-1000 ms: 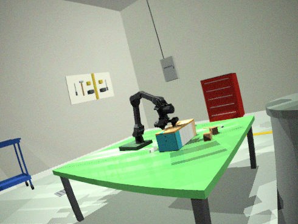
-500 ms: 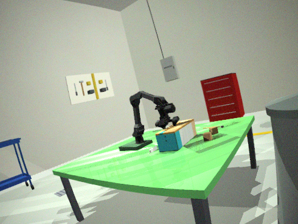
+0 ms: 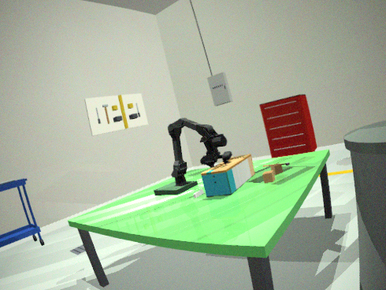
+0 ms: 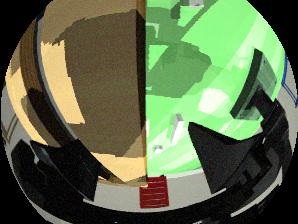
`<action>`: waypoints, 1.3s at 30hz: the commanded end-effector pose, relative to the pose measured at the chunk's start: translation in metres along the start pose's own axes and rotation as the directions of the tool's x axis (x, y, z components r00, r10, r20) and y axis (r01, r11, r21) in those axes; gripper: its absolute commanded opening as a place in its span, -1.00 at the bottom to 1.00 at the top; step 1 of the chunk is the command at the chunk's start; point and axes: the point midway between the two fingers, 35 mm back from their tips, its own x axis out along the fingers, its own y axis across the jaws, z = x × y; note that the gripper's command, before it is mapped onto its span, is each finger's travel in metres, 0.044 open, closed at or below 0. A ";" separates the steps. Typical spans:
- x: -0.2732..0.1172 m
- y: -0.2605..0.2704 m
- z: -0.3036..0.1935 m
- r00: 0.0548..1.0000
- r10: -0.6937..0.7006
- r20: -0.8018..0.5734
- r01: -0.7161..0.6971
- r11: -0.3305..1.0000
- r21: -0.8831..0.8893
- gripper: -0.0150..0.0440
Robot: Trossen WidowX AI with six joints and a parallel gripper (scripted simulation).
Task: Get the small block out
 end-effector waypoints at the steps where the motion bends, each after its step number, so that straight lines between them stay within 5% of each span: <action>1: 0.000 0.001 -0.002 1.000 0.002 -0.002 -0.002 1.000 -0.007 0.86; 39: 0.017 0.001 -0.052 1.000 0.002 -0.006 -0.002 1.000 -0.007 0.86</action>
